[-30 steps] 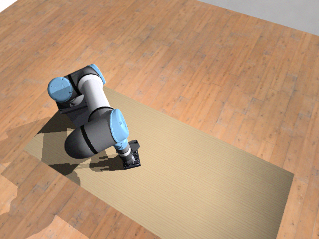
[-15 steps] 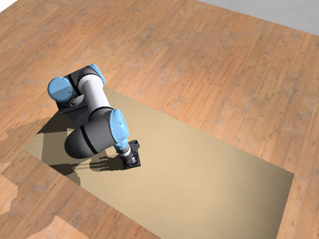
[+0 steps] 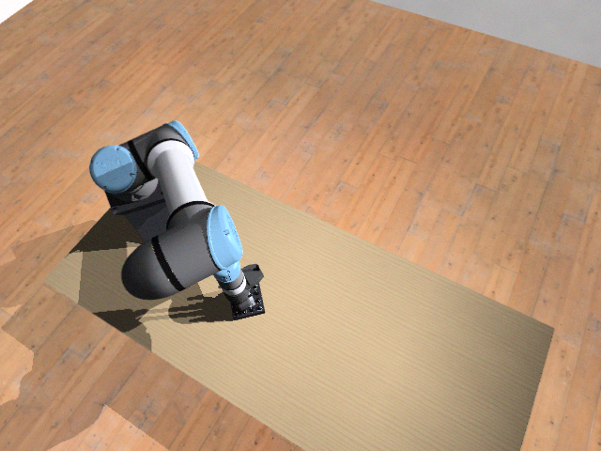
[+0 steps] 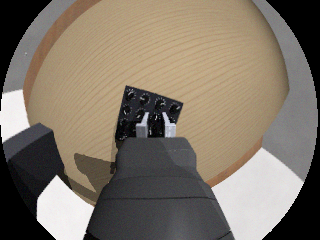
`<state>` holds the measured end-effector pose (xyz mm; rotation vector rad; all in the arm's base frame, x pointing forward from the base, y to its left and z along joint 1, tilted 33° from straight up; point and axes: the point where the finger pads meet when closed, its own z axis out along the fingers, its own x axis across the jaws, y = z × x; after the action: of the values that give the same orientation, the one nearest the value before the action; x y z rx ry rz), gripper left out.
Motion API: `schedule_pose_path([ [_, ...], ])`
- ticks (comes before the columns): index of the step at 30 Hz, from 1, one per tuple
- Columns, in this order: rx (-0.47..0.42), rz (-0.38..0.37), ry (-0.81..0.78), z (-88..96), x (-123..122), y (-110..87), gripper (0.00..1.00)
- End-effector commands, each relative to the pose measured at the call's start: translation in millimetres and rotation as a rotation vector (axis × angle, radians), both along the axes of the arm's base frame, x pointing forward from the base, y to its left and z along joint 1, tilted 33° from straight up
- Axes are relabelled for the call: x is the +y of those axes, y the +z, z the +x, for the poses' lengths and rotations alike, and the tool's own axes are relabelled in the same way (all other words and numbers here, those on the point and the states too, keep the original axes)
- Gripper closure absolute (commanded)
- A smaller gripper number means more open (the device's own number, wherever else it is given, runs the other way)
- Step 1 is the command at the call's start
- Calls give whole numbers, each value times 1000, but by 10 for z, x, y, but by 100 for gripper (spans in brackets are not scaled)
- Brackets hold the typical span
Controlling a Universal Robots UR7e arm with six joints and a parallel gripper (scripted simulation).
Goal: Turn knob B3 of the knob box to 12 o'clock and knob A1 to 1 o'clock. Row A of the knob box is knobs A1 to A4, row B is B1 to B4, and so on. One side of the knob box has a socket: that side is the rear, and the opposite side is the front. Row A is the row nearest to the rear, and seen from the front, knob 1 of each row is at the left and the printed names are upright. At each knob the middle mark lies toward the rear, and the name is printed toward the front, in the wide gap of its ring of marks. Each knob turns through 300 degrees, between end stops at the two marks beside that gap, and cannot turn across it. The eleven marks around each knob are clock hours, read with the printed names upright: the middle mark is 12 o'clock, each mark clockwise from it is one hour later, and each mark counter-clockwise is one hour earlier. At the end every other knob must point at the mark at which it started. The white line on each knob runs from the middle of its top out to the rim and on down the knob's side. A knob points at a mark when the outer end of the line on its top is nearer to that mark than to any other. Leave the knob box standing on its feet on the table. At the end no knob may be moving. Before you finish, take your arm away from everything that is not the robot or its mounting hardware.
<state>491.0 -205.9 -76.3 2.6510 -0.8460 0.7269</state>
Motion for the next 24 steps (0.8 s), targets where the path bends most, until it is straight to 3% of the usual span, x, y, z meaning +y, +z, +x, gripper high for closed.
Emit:
schedule_pose_path([
  [1, -1, -1, 0, 2, 0, 5, 54],
  [24, -1, -1, 0, -142, 147, 322, 54],
])
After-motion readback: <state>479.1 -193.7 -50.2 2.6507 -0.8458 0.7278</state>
